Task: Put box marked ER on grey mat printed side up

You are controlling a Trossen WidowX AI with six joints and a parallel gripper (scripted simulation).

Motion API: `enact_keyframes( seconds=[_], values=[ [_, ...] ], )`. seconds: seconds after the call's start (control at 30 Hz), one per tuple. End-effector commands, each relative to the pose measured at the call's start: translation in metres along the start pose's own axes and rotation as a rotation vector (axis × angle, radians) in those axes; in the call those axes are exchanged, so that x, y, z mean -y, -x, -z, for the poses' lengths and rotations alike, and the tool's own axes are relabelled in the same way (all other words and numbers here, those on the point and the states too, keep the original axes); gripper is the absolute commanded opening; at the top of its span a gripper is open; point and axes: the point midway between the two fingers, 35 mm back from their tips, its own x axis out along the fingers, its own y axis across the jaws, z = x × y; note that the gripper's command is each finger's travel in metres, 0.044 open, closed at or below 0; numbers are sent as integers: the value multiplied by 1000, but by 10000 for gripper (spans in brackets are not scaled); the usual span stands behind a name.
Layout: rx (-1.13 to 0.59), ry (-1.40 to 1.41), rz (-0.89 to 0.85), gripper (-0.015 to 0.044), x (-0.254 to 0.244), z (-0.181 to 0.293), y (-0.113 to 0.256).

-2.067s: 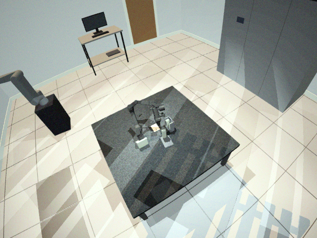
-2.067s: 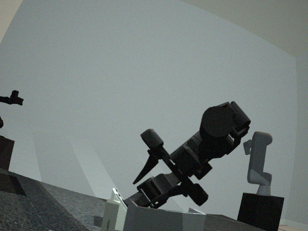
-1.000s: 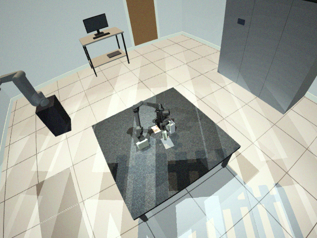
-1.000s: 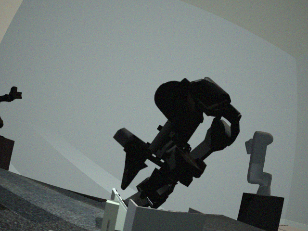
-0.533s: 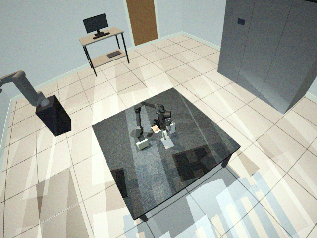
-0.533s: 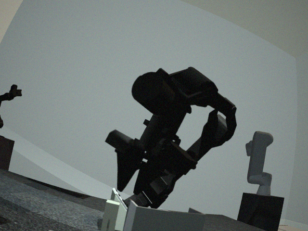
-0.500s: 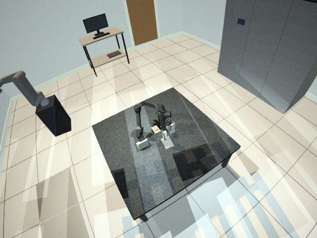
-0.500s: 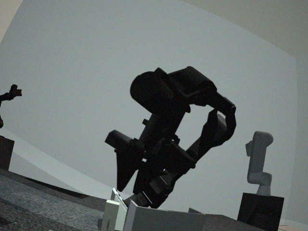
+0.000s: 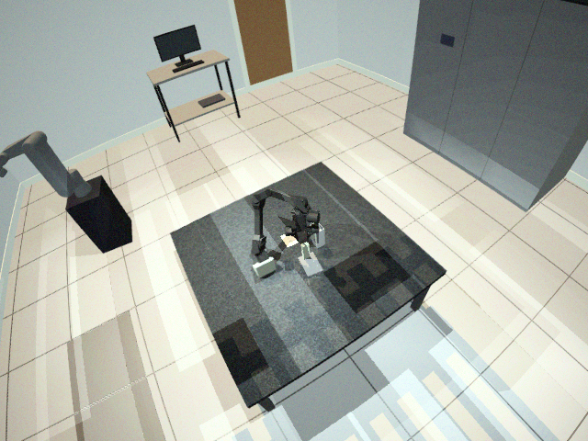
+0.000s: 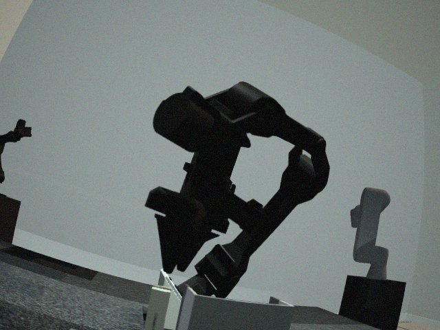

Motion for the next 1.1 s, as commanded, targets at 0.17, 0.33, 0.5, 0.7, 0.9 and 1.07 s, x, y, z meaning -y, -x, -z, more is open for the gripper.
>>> enact_keyframes(
  seconds=[0.17, 0.33, 0.5, 0.7, 0.9, 1.07],
  values=[
    [85, 194, 17, 243, 5, 8, 1],
    [128, 305, 38, 243, 8, 14, 2],
    [134, 320, 42, 243, 9, 14, 2],
    [134, 320, 42, 243, 9, 13, -5],
    [134, 320, 42, 243, 10, 12, -14],
    [134, 320, 42, 243, 10, 11, -22]
  ],
)
